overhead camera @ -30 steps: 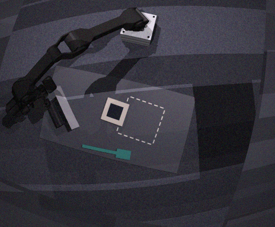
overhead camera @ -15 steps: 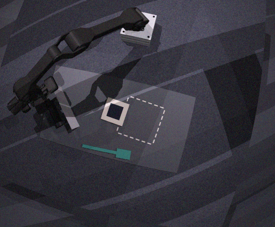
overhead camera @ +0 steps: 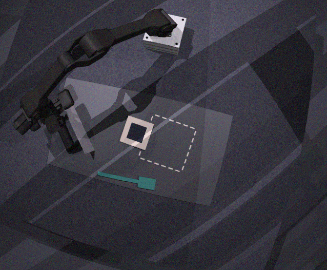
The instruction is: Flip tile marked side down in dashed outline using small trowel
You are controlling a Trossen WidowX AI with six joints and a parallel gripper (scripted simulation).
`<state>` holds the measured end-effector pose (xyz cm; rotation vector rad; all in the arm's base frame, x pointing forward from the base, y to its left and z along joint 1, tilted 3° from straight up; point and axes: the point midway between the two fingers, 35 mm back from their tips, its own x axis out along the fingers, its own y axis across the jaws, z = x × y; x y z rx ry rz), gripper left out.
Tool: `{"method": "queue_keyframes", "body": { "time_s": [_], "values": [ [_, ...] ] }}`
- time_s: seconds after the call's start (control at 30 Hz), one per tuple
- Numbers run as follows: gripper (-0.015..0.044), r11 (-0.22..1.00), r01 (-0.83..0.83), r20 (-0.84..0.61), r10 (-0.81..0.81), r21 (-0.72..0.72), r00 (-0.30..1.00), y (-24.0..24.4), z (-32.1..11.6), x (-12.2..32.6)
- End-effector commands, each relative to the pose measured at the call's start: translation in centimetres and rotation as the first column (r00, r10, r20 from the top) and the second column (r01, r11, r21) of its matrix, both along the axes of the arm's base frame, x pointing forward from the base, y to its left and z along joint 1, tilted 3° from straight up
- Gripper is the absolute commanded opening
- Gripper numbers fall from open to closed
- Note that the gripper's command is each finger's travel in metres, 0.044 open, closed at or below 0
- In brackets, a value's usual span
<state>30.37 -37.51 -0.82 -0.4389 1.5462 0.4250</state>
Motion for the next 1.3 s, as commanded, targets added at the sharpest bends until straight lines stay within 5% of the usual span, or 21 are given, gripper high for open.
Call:
{"method": "queue_keyframes", "body": {
  "time_s": [0.0,1.27],
  "values": [
    [0.0100,1.000,0.016,-0.002,-0.016,-0.002,1.000,0.5,-0.1,-0.3],
    [0.0100,1.000,0.029,-0.007,-0.029,0.004,1.000,5.0,-0.5,-2.9]
  ]
}}
